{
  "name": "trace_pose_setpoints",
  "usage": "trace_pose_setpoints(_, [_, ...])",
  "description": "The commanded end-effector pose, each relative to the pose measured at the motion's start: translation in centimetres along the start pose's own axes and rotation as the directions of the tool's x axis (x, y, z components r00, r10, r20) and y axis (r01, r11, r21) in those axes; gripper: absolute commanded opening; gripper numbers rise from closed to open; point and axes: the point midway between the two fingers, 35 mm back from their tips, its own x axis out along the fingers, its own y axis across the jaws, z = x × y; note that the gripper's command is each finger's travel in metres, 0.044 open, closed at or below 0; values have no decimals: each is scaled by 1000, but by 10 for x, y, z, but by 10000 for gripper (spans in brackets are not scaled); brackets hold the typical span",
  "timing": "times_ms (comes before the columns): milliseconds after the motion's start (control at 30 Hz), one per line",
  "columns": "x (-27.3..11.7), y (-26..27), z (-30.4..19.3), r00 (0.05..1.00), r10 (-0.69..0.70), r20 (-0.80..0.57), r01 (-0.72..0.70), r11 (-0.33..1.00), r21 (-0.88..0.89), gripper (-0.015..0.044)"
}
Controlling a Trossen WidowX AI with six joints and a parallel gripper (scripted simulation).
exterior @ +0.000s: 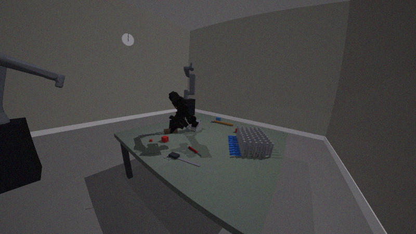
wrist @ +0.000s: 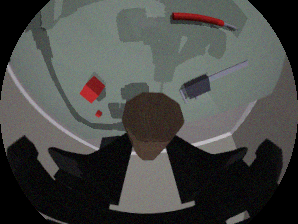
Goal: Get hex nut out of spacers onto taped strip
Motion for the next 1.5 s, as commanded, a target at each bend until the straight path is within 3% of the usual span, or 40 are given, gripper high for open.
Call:
trace_pose_setpoints(0, [2,0,1,1000,0,0,0,1000,-2,0])
trace_pose_setpoints(1467, [26,-4,18,1000,2,8,-3,1000,2,0])
